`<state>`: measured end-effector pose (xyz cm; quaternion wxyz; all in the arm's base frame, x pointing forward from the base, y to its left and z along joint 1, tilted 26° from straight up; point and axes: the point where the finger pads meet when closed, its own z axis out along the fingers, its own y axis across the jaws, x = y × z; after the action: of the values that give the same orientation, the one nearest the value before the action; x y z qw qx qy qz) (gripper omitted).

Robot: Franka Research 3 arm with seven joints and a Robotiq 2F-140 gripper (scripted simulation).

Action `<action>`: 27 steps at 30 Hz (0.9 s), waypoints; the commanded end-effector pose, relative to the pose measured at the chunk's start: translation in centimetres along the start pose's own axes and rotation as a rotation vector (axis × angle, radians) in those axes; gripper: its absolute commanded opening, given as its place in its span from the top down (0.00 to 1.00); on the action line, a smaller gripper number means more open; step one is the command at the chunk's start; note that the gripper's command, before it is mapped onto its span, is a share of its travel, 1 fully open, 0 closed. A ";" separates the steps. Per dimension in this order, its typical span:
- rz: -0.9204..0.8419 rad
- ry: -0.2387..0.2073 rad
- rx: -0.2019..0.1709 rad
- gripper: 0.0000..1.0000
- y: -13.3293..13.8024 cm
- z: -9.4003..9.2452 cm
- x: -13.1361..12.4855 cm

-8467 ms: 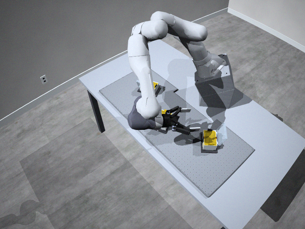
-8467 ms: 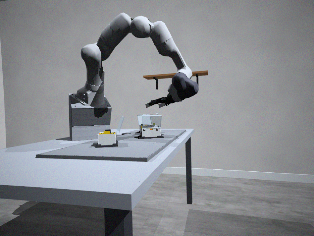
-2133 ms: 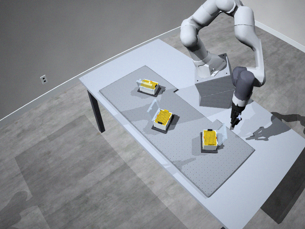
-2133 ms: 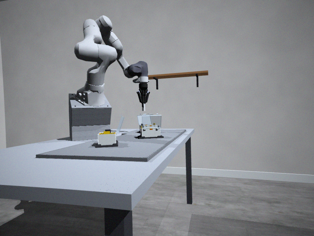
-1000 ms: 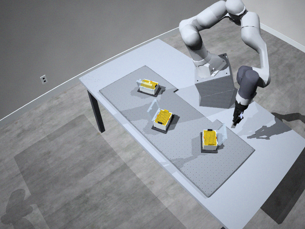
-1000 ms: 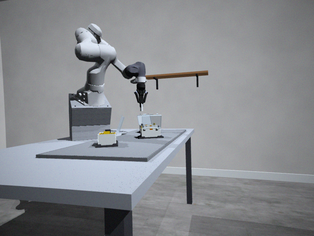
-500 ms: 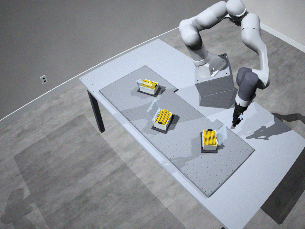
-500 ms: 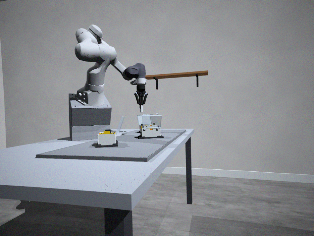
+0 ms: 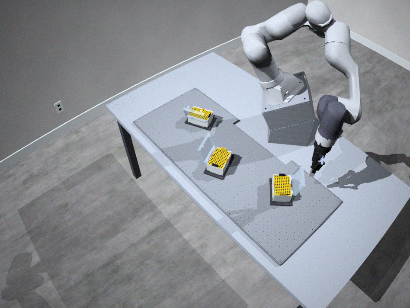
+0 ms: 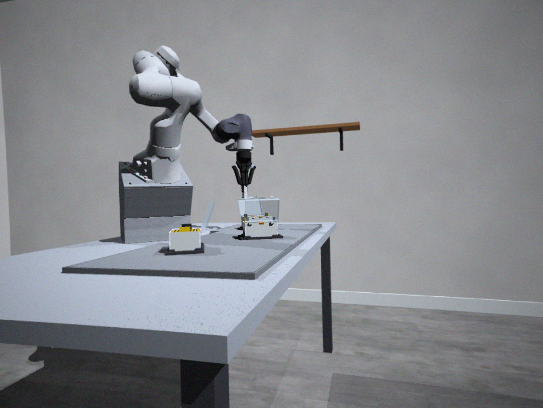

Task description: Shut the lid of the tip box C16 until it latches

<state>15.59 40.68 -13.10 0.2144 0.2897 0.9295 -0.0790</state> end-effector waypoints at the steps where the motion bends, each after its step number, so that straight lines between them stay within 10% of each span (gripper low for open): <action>1: -0.007 0.002 -0.010 1.00 0.3 0.5 0.0; 27: -0.007 0.002 -0.010 1.00 0.4 2.0 0.0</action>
<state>16.41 40.30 -14.84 0.2150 0.2878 0.9301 -0.0767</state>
